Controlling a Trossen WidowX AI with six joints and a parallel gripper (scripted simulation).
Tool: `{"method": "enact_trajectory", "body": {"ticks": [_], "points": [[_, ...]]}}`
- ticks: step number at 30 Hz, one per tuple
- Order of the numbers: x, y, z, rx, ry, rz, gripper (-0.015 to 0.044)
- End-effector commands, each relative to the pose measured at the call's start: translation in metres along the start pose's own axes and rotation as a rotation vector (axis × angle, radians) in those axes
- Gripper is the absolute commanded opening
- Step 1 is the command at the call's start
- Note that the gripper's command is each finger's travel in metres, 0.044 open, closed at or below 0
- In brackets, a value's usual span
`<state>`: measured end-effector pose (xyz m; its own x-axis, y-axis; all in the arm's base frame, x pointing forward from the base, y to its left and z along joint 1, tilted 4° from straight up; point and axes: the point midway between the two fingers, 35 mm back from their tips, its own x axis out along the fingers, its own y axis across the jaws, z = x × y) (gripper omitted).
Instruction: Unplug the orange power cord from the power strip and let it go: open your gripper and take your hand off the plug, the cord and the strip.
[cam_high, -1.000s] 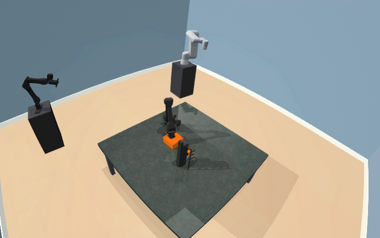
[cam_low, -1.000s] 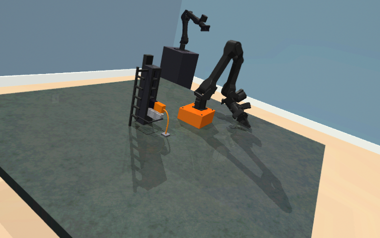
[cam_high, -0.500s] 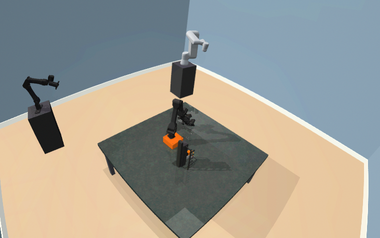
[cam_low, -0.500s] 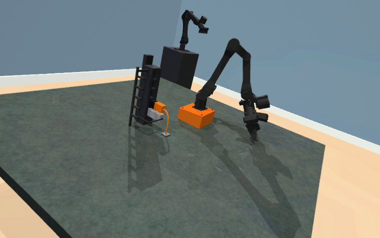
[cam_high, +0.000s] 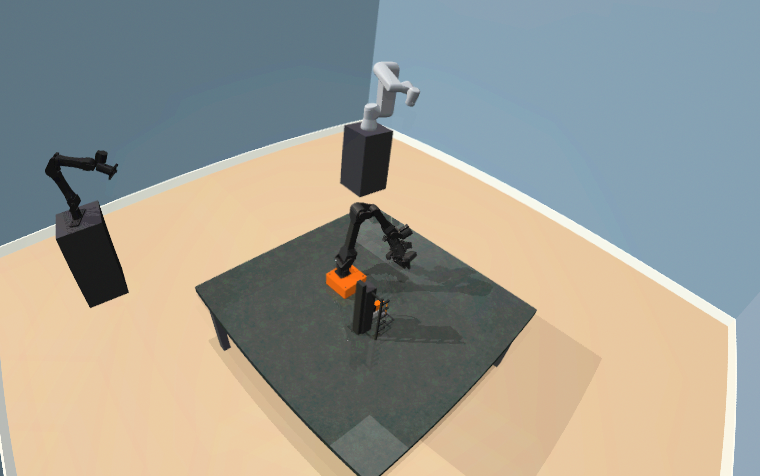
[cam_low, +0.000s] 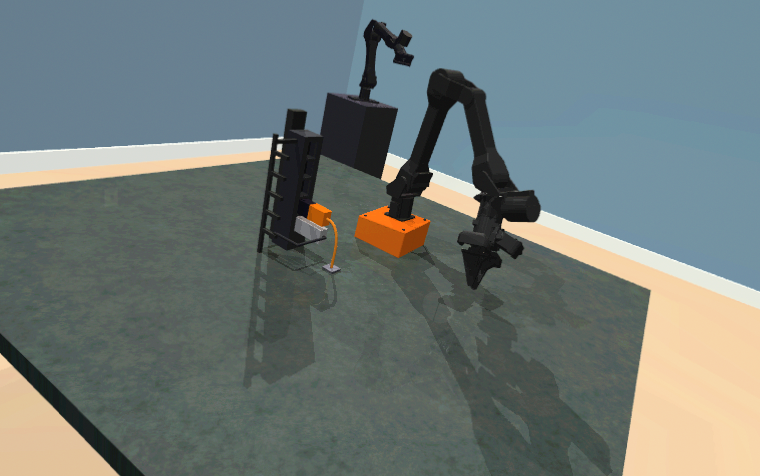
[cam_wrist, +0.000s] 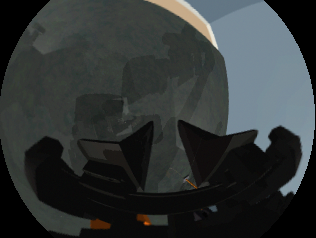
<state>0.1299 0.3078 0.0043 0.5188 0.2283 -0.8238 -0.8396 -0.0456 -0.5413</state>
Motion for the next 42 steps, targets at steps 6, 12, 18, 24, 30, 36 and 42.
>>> {"method": "enact_trajectory", "body": {"ticks": [6,12,18,24,30,36,42], "points": [[0.013,-0.092,-0.075,-0.011,0.209,0.12,0.016],[0.004,-0.139,-0.148,0.006,0.313,0.255,0.016],[-0.023,-0.168,-0.217,0.021,0.317,0.405,0.016],[-0.059,-0.18,-0.274,0.055,0.268,0.513,0.016],[-0.06,-0.181,-0.276,0.056,0.266,0.515,0.016],[-0.059,-0.181,-0.272,0.057,0.266,0.515,0.016],[-0.061,-0.182,-0.28,0.056,0.266,0.515,0.016]]}}
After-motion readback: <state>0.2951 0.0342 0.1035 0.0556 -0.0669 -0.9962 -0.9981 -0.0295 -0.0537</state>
